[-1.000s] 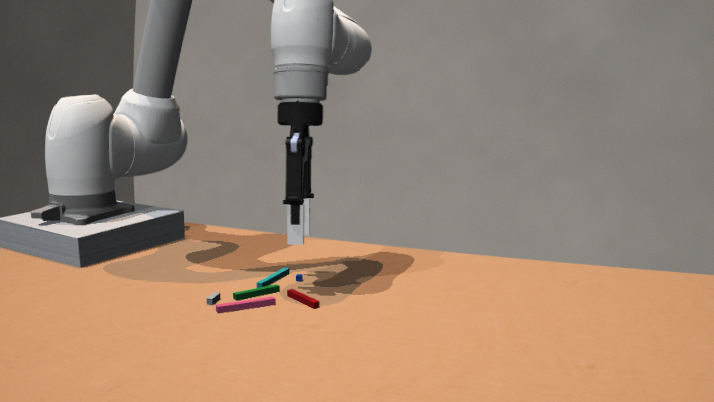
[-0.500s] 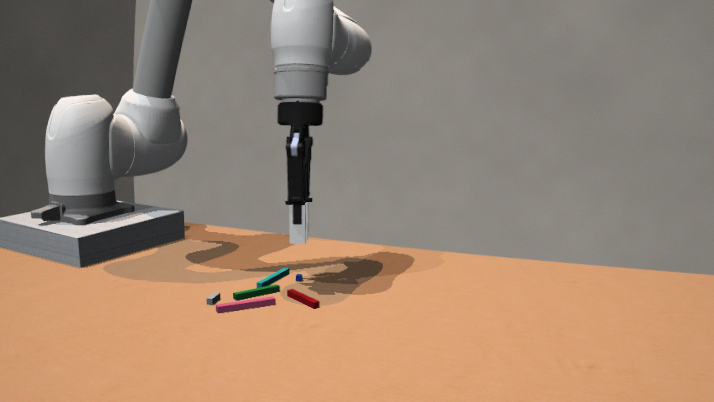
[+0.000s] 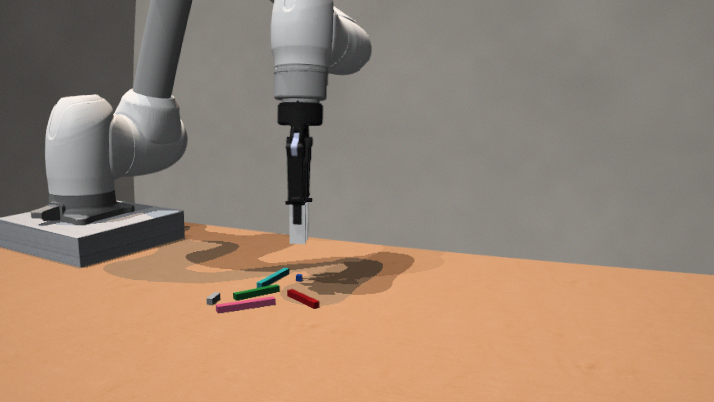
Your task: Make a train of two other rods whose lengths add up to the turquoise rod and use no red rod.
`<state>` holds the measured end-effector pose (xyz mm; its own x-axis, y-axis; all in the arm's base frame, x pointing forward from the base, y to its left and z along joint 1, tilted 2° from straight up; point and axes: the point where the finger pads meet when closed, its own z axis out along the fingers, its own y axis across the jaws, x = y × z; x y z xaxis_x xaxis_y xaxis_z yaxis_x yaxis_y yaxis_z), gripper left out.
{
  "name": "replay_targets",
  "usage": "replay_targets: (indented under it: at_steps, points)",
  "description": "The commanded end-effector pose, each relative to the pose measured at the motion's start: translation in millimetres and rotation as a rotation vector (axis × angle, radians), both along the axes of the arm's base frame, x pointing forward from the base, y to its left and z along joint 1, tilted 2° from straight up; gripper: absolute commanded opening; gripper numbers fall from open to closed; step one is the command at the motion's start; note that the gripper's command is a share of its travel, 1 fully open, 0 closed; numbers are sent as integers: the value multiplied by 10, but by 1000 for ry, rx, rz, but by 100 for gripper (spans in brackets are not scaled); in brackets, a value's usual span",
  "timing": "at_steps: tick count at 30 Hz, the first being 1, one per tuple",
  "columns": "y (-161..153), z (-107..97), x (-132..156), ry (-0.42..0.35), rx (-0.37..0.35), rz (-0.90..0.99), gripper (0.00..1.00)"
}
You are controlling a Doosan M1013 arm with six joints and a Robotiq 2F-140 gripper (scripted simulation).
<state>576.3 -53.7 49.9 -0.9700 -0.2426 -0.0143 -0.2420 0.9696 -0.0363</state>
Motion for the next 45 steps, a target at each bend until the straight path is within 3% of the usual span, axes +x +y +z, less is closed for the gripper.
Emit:
replay_targets:
  at_steps: [1,45]
  points:
    - [0,-5,0,0,0,0,15]
    - [-16,-466,10,0,0,0,15]
